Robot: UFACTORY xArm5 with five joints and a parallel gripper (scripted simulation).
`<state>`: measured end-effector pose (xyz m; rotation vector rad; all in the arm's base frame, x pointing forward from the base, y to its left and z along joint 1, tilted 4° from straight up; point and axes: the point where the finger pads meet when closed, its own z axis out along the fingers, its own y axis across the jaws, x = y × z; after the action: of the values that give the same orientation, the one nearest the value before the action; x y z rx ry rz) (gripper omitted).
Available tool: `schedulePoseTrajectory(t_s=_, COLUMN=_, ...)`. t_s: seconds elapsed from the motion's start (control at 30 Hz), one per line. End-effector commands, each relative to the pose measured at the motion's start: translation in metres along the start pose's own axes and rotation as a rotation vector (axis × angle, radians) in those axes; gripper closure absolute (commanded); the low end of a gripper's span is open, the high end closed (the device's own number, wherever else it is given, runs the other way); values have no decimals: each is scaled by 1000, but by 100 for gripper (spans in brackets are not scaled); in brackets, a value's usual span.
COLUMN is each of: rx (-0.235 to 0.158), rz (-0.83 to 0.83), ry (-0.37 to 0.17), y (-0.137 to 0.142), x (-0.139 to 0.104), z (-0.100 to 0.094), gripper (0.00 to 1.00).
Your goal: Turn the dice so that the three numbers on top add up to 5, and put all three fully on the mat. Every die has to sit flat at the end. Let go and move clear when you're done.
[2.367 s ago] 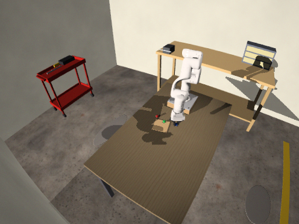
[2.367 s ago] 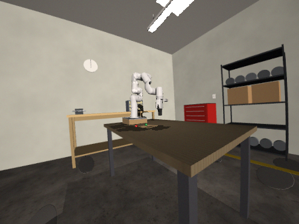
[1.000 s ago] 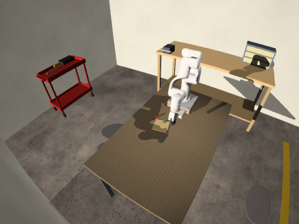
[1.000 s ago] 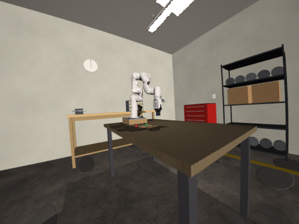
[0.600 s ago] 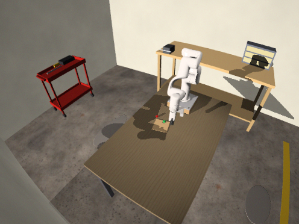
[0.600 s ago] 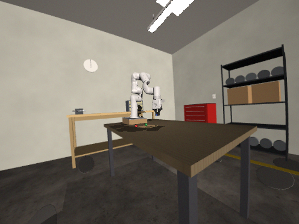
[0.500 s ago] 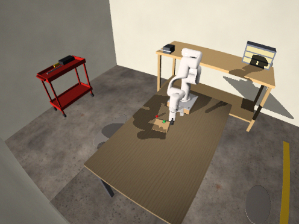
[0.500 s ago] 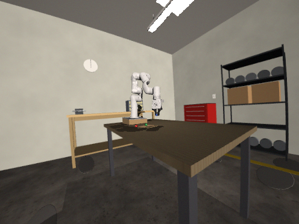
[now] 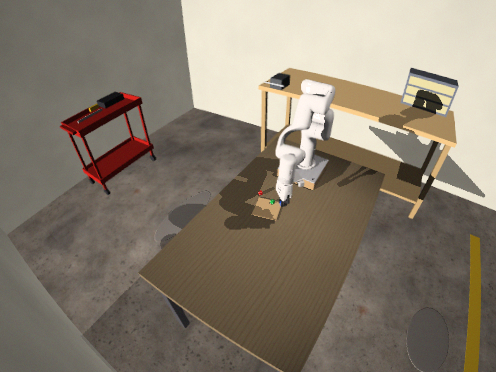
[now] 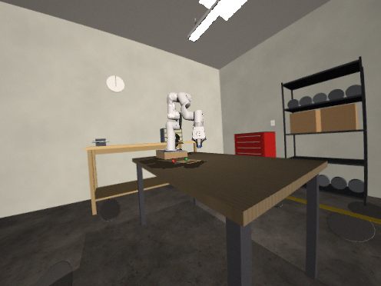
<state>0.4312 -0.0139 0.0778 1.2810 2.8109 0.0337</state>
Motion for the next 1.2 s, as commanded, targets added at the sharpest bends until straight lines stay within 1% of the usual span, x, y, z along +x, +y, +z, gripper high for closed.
schedulePoseTrajectory(t_s=0.0, rx=-2, rz=-174, ry=-3, y=-3, x=-4, z=-1, gripper=85)
schedulePoseTrajectory(t_s=0.03, rx=-2, rz=-181, ry=-3, y=-3, x=-4, z=-1, gripper=85)
schedulePoseTrajectory(t_s=0.07, rx=-2, rz=-238, ry=-3, y=-4, x=-5, z=-1, gripper=85)
schedulePoseTrajectory(t_s=0.17, rx=-1, rz=-331, ry=-3, y=-6, x=-6, z=-1, gripper=85)
schedulePoseTrajectory(t_s=0.27, rx=-1, rz=-336, ry=-3, y=-6, x=-6, z=-1, gripper=85)
schedulePoseTrajectory(t_s=0.33, rx=0, rz=-469, ry=-3, y=-9, x=-9, z=-1, gripper=85)
schedulePoseTrajectory(t_s=0.4, rx=0, rz=-493, ry=-3, y=-9, x=-9, z=-1, gripper=85)
schedulePoseTrajectory(t_s=0.43, rx=0, rz=-551, ry=-3, y=-11, x=-10, z=-1, gripper=85)
schedulePoseTrajectory(t_s=0.53, rx=1, rz=-645, ry=-3, y=-13, x=-11, z=-1, gripper=85)
schedulePoseTrajectory(t_s=0.57, rx=1, rz=-652, ry=-3, y=-13, x=-11, z=-1, gripper=85)
schedulePoseTrajectory(t_s=0.6, rx=1, rz=-709, ry=-3, y=-14, x=-12, z=-1, gripper=85)
schedulePoseTrajectory(t_s=0.7, rx=2, rz=-802, ry=-3, y=-16, x=-14, z=-1, gripper=85)
schedulePoseTrajectory(t_s=0.8, rx=2, rz=-811, ry=-3, y=-16, x=-14, z=-1, gripper=85)
schedulePoseTrajectory(t_s=0.87, rx=3, rz=-943, ry=-3, y=-19, x=-16, z=-1, gripper=85)
schedulePoseTrajectory(t_s=0.93, rx=3, rz=-970, ry=-3, y=-20, x=-16, z=-1, gripper=85)
schedulePoseTrajectory(t_s=0.97, rx=3, rz=-1026, ry=-3, y=-21, x=-17, z=-1, gripper=85)
schedulePoseTrajectory(t_s=1.1, rx=4, rz=-1129, ry=-3, y=-23, x=-19, z=-1, gripper=85)
schedulePoseTrajectory(t_s=1.17, rx=4, rz=-1209, ry=-2, y=-25, x=-20, z=-1, gripper=85)
